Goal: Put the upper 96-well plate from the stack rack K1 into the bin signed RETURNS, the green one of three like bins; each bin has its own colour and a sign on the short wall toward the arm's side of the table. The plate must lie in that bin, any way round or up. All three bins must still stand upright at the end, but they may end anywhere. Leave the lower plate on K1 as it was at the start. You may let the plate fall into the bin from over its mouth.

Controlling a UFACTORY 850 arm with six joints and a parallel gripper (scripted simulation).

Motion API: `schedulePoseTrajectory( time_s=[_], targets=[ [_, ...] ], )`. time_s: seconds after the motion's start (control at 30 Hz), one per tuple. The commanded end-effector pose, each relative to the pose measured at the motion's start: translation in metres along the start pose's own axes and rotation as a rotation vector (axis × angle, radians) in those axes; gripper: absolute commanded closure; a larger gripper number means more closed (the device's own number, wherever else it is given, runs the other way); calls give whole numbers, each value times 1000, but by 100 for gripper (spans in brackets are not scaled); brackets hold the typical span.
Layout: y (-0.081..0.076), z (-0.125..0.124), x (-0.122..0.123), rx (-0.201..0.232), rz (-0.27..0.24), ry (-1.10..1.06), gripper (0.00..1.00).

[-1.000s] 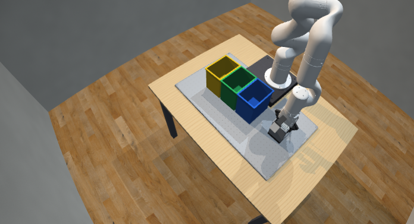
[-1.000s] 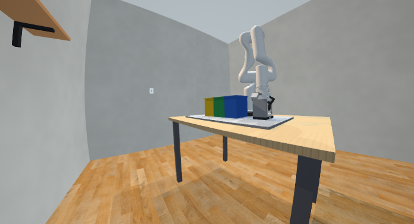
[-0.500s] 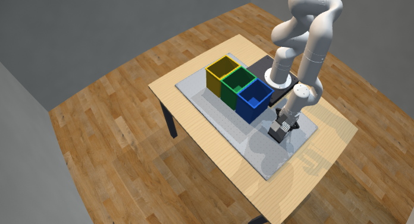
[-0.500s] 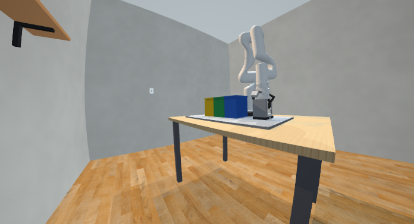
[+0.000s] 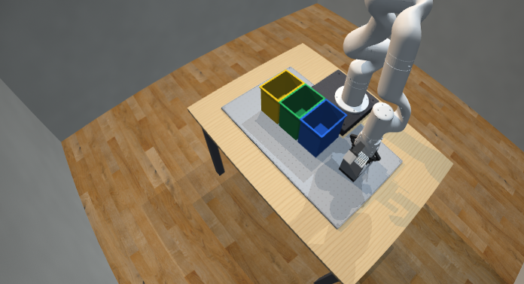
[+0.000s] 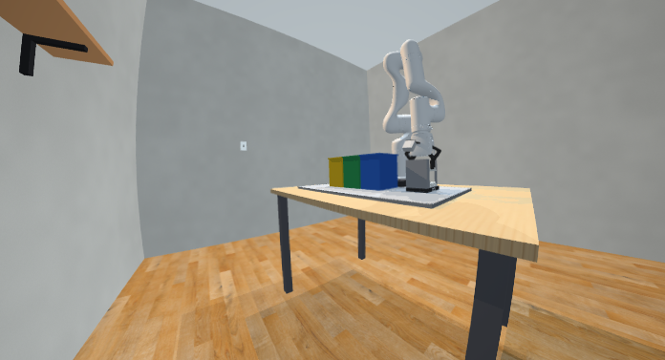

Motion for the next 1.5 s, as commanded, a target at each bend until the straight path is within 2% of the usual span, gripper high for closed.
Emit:
schedulePoseTrajectory(
  time_s=[0.0,1.47],
  targets=[
    [-10,0,-1,-3,-2,0,100],
    [-73,0,-1,-3,-2,0,100]
  ],
)
Point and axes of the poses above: the point where the finger pads meet when closed, its own y axis out along the fingers, its own z axis across the jaws, x = y × z, the point moved 3 cm from there along -y, back along the fingers, and after that the axes turned 7 degrees about y, right-handed, at the moved point
